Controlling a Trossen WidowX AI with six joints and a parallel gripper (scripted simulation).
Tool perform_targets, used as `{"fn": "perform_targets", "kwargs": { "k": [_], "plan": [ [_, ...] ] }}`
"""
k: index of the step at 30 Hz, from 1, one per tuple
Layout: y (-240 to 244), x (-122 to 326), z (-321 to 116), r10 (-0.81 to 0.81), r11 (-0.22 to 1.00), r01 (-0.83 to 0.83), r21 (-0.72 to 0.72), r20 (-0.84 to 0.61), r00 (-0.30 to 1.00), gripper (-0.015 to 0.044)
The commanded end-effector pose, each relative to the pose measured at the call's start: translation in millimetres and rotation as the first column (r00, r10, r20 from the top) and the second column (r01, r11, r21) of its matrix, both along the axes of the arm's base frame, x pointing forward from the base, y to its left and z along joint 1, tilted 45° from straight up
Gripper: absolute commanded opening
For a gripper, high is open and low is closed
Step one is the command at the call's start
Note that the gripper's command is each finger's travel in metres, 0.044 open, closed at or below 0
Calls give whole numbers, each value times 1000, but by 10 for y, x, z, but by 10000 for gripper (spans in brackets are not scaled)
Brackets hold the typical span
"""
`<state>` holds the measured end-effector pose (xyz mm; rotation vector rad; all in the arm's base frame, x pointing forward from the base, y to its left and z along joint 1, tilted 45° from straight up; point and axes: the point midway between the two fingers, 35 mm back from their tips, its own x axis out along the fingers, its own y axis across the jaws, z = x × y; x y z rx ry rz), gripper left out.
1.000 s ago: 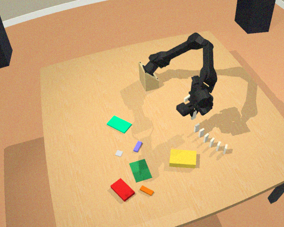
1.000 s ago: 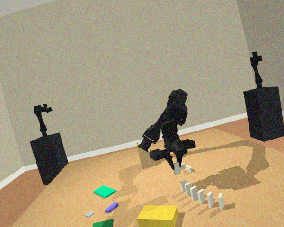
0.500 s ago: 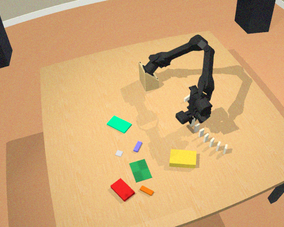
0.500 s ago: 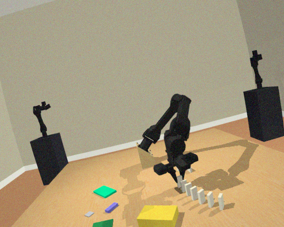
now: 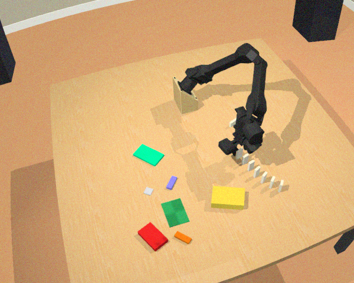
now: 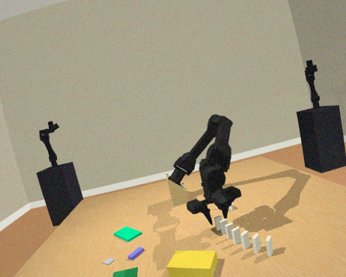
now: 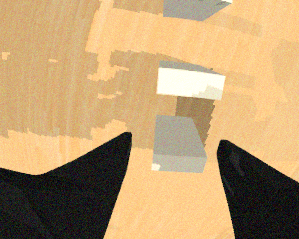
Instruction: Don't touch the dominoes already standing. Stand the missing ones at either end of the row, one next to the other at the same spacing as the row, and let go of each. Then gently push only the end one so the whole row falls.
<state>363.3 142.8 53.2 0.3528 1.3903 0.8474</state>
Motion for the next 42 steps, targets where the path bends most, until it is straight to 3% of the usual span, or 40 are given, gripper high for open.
{"fn": "perform_targets", "kwargs": {
  "k": [1, 5, 9, 17, 22, 27, 37, 42],
  "plan": [
    [4, -1, 2, -5, 1000, 5, 3, -4, 1000, 343],
    [4, -1, 2, -5, 1000, 5, 3, -4, 1000, 440],
    [-72, 27, 71, -5, 1000, 5, 0, -3, 1000, 440],
    [-912, 67, 910, 0, 1000, 0, -6, -1, 1000, 440],
    [-930, 63, 931, 0, 1000, 0, -6, -1, 1000, 440],
    [-604, -189, 1006, -18, 1000, 17, -15, -17, 1000, 440],
    [95, -1124, 1014, -65, 998, 64, -5, -68, 996, 440],
    [136, -1190, 993, -67, 998, 67, -2, -72, 995, 440]
  ]
}}
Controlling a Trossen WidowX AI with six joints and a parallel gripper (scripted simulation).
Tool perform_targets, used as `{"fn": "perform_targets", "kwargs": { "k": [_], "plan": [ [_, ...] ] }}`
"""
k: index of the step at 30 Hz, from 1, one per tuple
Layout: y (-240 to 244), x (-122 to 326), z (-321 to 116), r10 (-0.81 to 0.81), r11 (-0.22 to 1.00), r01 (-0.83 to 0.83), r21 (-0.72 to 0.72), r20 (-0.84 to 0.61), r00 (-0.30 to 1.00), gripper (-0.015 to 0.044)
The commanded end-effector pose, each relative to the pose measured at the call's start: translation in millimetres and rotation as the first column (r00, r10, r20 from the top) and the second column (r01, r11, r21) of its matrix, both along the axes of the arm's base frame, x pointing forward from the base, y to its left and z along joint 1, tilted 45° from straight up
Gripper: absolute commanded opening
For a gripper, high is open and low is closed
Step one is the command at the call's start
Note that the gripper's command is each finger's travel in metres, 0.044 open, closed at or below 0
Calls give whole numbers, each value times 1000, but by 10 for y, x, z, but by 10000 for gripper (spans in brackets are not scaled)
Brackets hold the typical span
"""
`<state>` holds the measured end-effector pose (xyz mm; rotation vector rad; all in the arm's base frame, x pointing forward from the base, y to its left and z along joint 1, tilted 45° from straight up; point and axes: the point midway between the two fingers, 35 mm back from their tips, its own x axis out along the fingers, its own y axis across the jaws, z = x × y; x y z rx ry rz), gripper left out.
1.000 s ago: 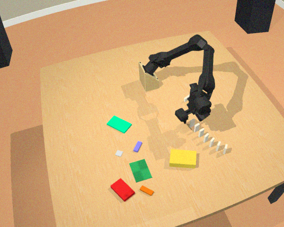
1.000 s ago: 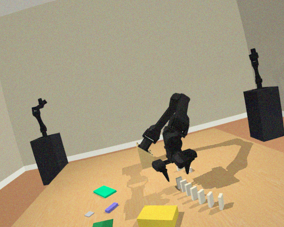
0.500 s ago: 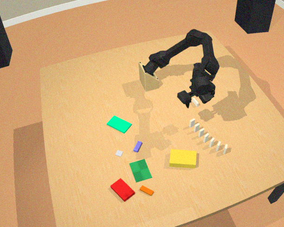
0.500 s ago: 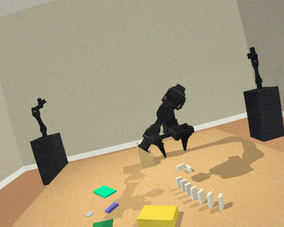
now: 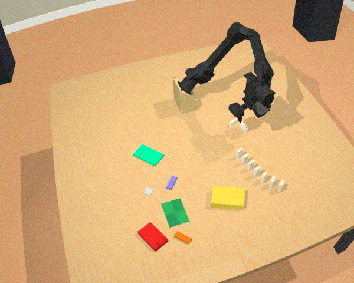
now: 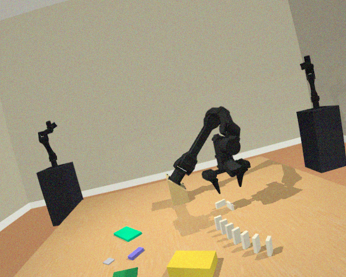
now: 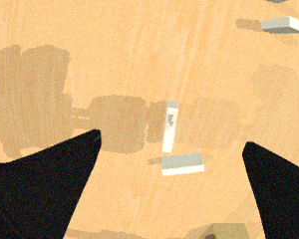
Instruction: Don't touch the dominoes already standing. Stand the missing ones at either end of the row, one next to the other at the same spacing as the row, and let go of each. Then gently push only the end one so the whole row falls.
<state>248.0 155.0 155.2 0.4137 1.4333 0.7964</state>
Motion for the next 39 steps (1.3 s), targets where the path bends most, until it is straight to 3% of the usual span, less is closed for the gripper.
{"fn": "perform_targets", "kwargs": {
  "k": [1, 9, 28, 39],
  "plan": [
    [40, -35, -56, -15, 1000, 15, 3, -10, 1000, 440],
    [446, -81, -471, -15, 1000, 15, 7, -10, 1000, 440],
    [549, -110, -596, -15, 1000, 15, 8, -11, 1000, 440],
    [549, -110, -596, -15, 1000, 15, 8, -11, 1000, 151]
  ]
}}
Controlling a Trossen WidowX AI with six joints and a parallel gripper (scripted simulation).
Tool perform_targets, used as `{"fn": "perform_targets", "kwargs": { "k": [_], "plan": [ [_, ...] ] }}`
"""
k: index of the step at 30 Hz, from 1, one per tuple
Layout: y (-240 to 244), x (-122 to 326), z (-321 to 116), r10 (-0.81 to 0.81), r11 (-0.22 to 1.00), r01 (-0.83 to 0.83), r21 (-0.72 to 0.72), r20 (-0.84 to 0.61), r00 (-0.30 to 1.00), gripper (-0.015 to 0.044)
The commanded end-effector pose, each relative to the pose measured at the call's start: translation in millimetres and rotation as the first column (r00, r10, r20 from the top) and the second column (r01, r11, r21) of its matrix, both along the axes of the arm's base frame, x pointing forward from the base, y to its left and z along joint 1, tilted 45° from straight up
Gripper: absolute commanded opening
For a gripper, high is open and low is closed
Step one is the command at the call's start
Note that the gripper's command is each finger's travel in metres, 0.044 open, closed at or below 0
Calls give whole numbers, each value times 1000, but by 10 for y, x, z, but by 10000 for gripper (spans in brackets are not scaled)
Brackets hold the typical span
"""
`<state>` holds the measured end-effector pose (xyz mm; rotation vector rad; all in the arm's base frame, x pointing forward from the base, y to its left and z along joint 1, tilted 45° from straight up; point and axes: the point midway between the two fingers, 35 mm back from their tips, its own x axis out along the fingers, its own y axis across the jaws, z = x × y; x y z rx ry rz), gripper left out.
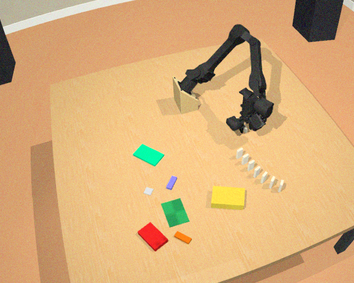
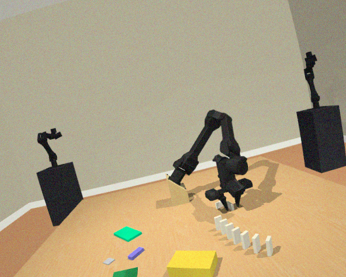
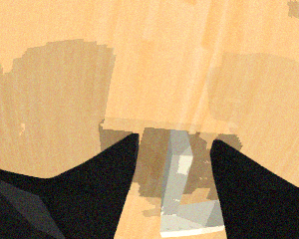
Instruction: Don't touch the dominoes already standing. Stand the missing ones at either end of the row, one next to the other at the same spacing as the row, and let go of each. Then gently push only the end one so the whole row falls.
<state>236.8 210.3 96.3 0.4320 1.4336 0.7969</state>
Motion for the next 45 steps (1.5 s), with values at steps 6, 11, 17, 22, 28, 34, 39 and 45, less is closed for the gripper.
{"fn": "perform_targets", "kwargs": {
  "k": [6, 11, 17, 22, 28, 34, 39, 45],
  "plan": [
    [-3, 2, -7, -6, 1000, 6, -4, -3, 1000, 28],
    [-3, 2, -7, -6, 1000, 6, -4, -3, 1000, 28],
    [-483, 32, 438, -6, 1000, 6, -7, -3, 1000, 28],
    [-987, 62, 907, -6, 1000, 6, -11, -4, 1000, 28],
    [-1132, 71, 1042, -6, 1000, 6, -12, -5, 1000, 28],
    [-1007, 351, 1199, -102, 995, 100, -27, -93, 990, 28],
    [-778, 720, 1396, -243, 970, 236, -57, -226, 943, 28],
    [-653, 876, 1475, -308, 951, 299, -76, -291, 906, 28]
  ]
}}
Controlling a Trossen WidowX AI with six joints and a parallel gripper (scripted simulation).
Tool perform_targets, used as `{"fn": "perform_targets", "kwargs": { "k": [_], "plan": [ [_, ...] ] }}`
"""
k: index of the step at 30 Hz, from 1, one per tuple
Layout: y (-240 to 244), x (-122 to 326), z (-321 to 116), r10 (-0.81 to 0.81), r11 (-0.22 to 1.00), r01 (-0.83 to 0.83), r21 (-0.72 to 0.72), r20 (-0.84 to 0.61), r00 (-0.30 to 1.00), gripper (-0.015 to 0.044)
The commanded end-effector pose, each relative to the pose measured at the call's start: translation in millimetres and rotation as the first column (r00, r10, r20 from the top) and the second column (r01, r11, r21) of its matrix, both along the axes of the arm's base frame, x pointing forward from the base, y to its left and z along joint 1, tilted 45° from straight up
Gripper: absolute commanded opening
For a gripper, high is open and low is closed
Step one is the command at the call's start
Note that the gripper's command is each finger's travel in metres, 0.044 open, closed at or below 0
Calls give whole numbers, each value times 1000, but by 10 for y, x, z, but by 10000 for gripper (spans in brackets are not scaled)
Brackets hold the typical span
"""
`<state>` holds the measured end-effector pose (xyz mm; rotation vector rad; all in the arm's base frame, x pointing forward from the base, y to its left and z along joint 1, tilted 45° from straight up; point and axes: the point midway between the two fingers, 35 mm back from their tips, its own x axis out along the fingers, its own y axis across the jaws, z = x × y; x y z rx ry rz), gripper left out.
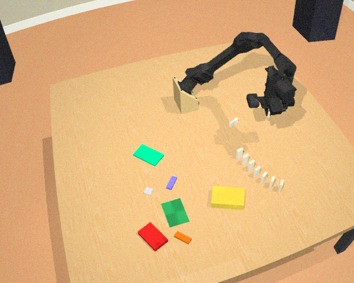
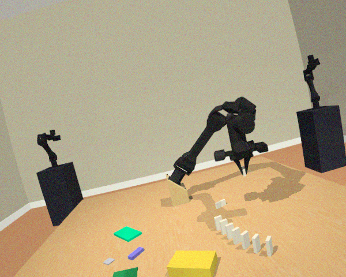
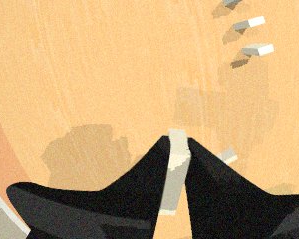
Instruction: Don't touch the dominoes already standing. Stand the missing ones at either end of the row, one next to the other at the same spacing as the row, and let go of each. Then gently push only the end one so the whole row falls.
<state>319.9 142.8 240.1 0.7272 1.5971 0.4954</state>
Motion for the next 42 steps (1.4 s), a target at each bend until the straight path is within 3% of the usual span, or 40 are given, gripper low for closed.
{"fn": "perform_targets", "kwargs": {
  "k": [1, 13, 25, 42],
  "plan": [
    [21, 45, 38, -30, 1000, 30, 2, -23, 999, 28],
    [120, 58, -243, -15, 982, 35, -184, 106, 994, 28],
    [222, 147, -481, -37, 924, 148, -354, 303, 952, 28],
    [365, 244, -540, -125, 822, 426, -378, 610, 783, 28]
  ]
}}
